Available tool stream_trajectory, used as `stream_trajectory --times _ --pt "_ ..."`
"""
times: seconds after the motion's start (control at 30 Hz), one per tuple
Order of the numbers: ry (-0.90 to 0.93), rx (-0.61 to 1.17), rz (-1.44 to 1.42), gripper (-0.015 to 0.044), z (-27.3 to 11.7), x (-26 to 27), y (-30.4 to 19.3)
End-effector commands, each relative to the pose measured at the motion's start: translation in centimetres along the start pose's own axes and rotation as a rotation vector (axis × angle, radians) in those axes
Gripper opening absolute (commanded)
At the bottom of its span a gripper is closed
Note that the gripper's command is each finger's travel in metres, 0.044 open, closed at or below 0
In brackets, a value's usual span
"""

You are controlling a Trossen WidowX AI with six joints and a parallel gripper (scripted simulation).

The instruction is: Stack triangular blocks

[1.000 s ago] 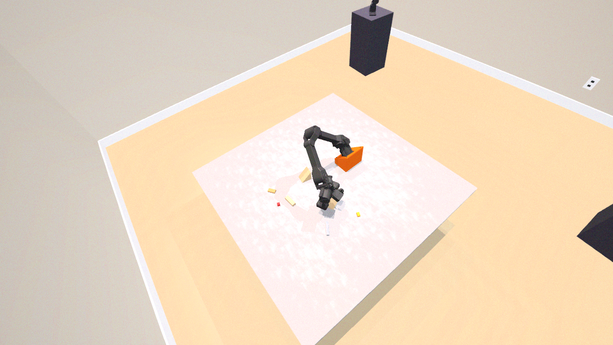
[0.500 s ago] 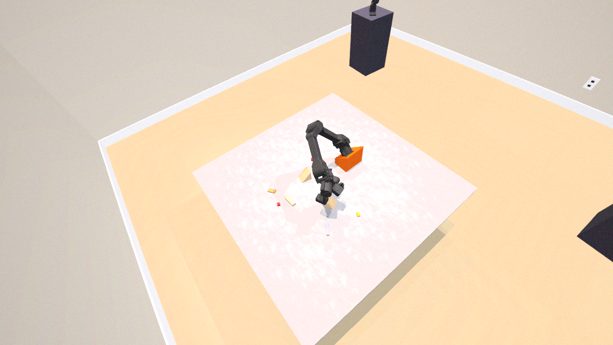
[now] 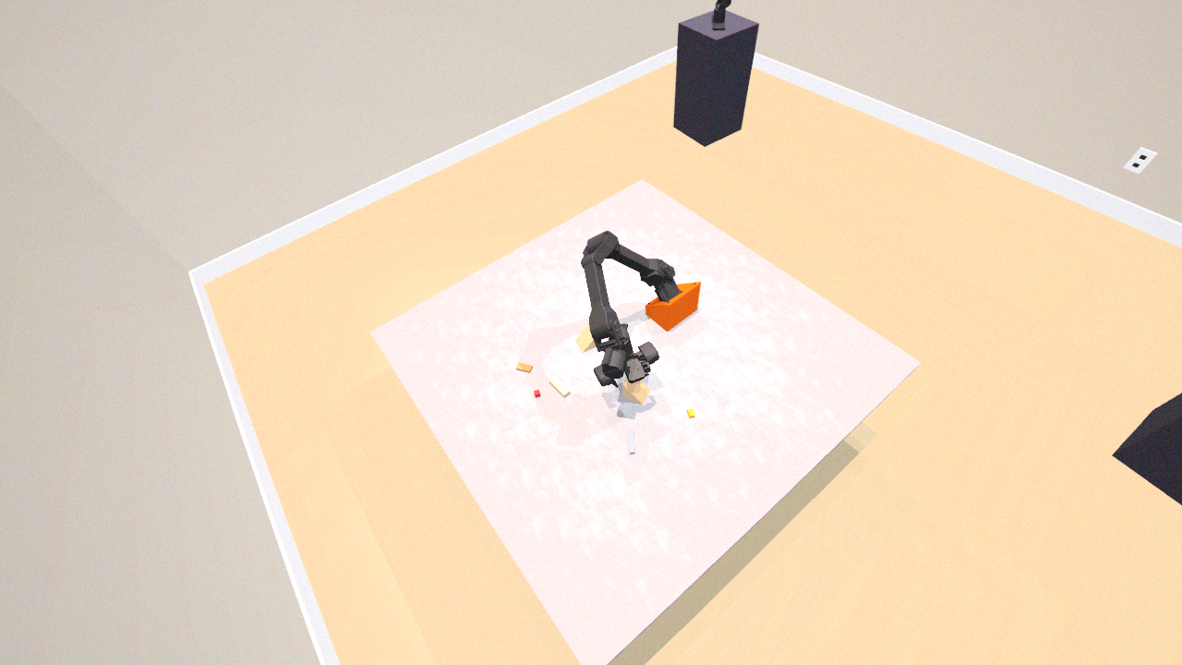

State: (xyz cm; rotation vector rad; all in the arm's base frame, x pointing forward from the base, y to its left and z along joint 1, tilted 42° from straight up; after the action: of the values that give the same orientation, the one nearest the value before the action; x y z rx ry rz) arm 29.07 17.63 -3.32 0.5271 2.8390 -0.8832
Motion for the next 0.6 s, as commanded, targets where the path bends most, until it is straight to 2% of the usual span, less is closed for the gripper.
stream_trajectory --times 0.0,0.23,0.57 --pt "0.158 -0.033 0.677 0.0440 -0.4 -2.1 -1.8" --pt "0.368 0.033 1.458 0.0440 -0.8 -4.3 -4.0" --pt "0.561 0.200 2.115 0.0440 -1.3 -6.2 -6.1"
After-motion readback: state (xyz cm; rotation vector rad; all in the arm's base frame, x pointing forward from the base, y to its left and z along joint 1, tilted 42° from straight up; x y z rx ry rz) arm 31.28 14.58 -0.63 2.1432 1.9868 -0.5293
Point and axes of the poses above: the point midway between the two fingers, 35 mm back from their tips, its own z axis out along the fingers, its own x axis across the jaws, y = z × x, the point moved 6 cm from there along -z, back along the fingers, and after that the axes turned 11 degrees about z, right-handed, at the moved point
